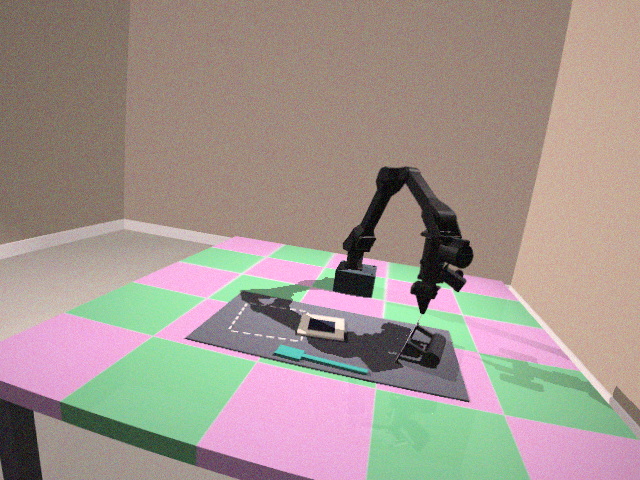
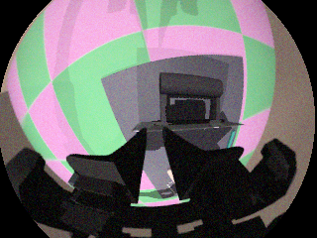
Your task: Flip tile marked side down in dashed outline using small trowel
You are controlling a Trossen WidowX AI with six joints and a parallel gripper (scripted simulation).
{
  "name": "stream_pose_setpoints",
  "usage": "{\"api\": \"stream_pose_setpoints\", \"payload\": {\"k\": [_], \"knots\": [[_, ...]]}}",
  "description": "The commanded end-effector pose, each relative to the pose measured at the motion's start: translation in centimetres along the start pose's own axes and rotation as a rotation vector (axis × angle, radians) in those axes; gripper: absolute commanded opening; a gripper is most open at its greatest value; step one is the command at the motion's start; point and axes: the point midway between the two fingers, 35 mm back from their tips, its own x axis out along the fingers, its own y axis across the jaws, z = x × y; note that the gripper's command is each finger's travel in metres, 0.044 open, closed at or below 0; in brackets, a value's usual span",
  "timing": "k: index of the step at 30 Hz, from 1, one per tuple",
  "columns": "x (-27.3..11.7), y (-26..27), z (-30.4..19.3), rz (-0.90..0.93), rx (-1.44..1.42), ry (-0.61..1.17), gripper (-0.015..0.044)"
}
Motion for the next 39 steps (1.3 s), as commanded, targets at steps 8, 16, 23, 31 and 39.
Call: {"api": "stream_pose_setpoints", "payload": {"k": [8, 16, 23, 31, 39], "knots": [[0.2, 0.0, -0.2, -0.001, -0.002, 0.008, 0.01], [0.0, 0.0, -0.3, 0.0, 0.0, 0.002, 0.01], [-0.1, 0.0, -1.8, -0.001, -0.002, 0.01, 0.01], [-0.1, 0.0, -3.3, -0.002, -0.002, 0.011, 0.01], [0.2, -0.1, -4.7, -0.002, -0.002, 0.013, 0.01]]}}
